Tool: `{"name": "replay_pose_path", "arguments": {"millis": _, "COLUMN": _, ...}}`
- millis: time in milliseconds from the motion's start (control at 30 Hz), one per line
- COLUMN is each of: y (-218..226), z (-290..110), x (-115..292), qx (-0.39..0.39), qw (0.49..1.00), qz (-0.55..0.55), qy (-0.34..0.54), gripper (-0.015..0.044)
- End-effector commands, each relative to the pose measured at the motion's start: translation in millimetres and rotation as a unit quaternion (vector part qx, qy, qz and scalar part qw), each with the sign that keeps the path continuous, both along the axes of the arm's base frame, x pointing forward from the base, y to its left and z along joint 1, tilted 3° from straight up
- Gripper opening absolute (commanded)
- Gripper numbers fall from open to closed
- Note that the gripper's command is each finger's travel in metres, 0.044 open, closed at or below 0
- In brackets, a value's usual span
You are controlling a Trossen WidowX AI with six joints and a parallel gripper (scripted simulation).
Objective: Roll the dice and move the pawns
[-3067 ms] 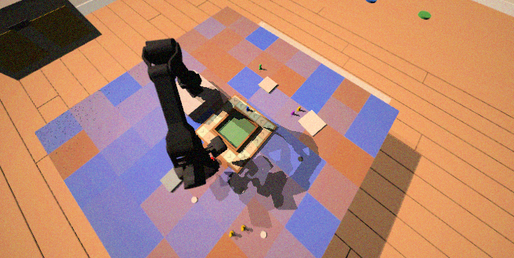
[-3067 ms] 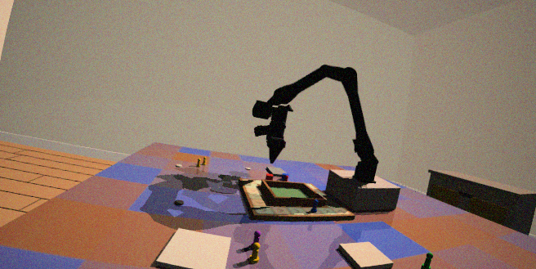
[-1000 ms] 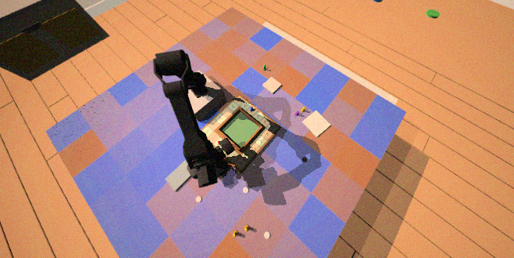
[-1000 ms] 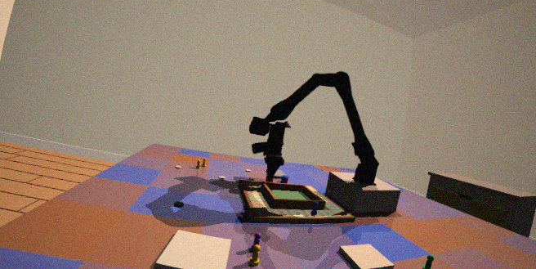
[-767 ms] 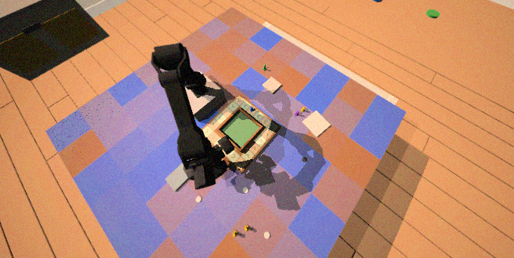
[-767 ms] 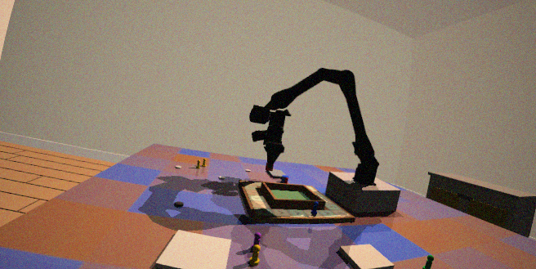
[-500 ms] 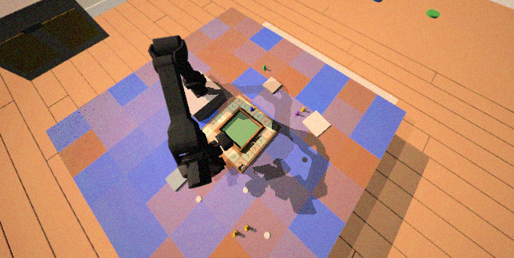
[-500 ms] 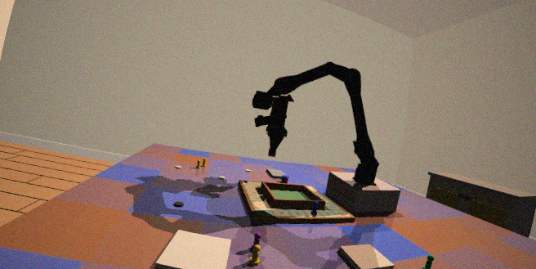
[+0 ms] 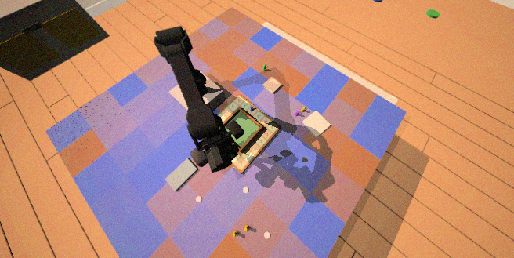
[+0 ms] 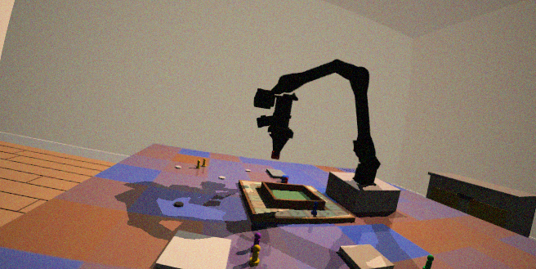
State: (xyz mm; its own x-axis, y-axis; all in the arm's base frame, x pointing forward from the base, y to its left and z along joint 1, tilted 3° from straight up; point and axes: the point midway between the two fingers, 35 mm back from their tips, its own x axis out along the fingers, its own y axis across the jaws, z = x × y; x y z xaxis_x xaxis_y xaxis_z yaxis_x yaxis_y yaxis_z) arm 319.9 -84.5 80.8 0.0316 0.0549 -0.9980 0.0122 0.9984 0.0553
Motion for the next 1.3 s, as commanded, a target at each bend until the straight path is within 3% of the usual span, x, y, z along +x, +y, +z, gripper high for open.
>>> {"name": "replay_pose_path", "arguments": {"millis": 0, "y": 24.6, "z": -3.6, "x": -6.4, "qx": -0.002, "qw": 1.000, "qz": 0.013, "qy": -0.001, "gripper": 0.0000}}
{"name": "replay_pose_path", "arguments": {"millis": 533, "y": 109.2, "z": -23.8, "x": -44.6, "qx": 0.001, "qw": 0.998, "qz": 0.065, "qy": -0.003, "gripper": 0.0000}}
{"name": "replay_pose_path", "arguments": {"millis": 700, "y": 115.8, "z": -26.2, "x": -49.1, "qx": 0.001, "qw": 0.998, "qz": 0.069, "qy": -0.006, "gripper": 0.0000}}
{"name": "replay_pose_path", "arguments": {"millis": 1267, "y": 114.7, "z": -39.9, "x": -35.7, "qx": 0.017, "qw": 0.959, "qz": 0.049, "qy": -0.279, "gripper": 0.0000}}
